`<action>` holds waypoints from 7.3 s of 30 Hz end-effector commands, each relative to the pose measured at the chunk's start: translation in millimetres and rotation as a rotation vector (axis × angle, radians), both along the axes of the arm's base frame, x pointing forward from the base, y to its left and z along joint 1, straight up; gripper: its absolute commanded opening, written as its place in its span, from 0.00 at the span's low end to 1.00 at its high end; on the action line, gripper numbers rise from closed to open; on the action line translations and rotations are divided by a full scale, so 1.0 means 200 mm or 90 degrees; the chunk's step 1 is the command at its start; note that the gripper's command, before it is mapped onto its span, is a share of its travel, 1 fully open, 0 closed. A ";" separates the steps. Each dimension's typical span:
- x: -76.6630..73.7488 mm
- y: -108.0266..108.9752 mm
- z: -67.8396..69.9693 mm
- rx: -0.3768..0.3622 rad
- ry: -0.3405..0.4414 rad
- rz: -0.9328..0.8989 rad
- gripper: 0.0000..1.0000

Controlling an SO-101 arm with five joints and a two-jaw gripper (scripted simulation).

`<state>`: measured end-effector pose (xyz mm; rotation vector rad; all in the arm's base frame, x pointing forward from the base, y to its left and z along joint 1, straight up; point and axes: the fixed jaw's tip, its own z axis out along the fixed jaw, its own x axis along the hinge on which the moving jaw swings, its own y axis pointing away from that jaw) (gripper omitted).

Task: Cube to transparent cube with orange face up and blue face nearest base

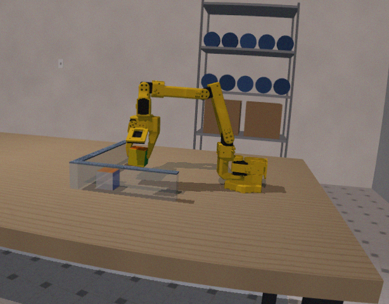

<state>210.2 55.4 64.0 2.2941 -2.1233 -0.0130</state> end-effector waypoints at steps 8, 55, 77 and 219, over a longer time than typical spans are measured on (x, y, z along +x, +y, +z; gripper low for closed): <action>0.03 0.00 0.07 0.012 -0.043 0.000 0.22; 0.03 0.00 0.09 0.014 -0.051 0.001 0.22; 0.03 0.01 0.09 0.014 -0.053 0.015 0.22; 0.21 0.08 0.11 -0.022 -0.133 0.691 0.22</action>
